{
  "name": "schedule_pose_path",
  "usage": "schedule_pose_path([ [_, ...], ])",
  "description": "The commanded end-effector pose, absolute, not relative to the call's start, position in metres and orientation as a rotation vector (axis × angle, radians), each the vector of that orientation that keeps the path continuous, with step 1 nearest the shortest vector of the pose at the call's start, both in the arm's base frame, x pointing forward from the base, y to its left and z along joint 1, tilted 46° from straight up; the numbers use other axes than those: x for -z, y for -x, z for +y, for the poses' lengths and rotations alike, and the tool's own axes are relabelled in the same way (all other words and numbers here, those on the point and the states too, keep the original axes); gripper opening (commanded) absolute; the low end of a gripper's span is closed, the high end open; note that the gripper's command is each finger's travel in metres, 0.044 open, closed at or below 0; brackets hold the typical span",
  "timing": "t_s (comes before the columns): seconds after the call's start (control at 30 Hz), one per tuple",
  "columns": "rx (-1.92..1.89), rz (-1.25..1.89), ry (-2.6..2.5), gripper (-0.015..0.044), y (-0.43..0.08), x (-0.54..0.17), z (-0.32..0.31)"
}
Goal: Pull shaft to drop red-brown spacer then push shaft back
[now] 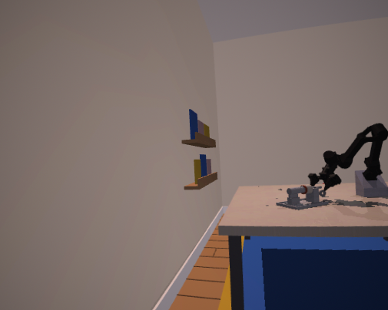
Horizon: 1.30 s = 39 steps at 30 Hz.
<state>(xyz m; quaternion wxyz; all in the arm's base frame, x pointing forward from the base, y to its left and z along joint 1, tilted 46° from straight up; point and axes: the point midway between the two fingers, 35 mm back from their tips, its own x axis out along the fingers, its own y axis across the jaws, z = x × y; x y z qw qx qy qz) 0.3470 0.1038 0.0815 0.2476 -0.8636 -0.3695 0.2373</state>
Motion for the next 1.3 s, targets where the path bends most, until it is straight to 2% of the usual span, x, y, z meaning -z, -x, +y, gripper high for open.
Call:
schedule_pose_path([
  [0.0, -0.641, -1.003, 2.356, 0.044, -0.349, -0.083, 0.103],
  [1.2, -0.64, -1.003, 2.355, 0.044, -0.36, -0.079, 0.117],
  [1.27, -0.651, -1.006, 2.352, 0.0387, -0.356, -0.077, 0.117],
])
